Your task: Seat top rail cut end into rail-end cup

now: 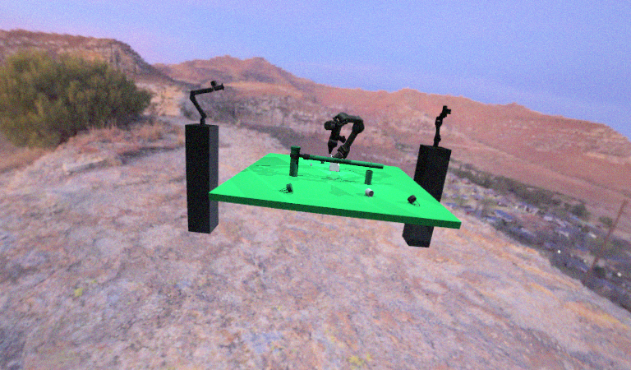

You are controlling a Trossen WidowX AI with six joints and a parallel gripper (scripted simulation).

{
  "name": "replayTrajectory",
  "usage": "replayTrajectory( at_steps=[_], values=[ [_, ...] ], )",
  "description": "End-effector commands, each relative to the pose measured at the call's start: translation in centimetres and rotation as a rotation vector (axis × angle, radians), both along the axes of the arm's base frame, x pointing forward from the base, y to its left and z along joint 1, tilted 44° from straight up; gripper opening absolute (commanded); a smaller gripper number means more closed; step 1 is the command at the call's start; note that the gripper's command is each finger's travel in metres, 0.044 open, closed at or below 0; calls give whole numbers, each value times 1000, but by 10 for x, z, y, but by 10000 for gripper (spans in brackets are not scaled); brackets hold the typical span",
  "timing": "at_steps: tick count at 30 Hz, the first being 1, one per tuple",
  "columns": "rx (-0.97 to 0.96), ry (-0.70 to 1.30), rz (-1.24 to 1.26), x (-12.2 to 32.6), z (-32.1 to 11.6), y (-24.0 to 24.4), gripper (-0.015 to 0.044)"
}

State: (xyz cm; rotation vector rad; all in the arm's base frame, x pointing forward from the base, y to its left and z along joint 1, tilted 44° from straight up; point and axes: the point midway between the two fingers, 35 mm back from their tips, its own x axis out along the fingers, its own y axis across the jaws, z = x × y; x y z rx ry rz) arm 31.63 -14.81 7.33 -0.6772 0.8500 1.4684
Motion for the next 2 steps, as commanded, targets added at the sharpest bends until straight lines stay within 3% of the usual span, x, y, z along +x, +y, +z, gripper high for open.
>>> replayTrajectory(
  at_steps=[1, 2],
  values=[
    [-5, 3, -1, 0, 1, -1, 440],
    [-5, 3, -1, 0, 1, -1, 440]
  ],
)
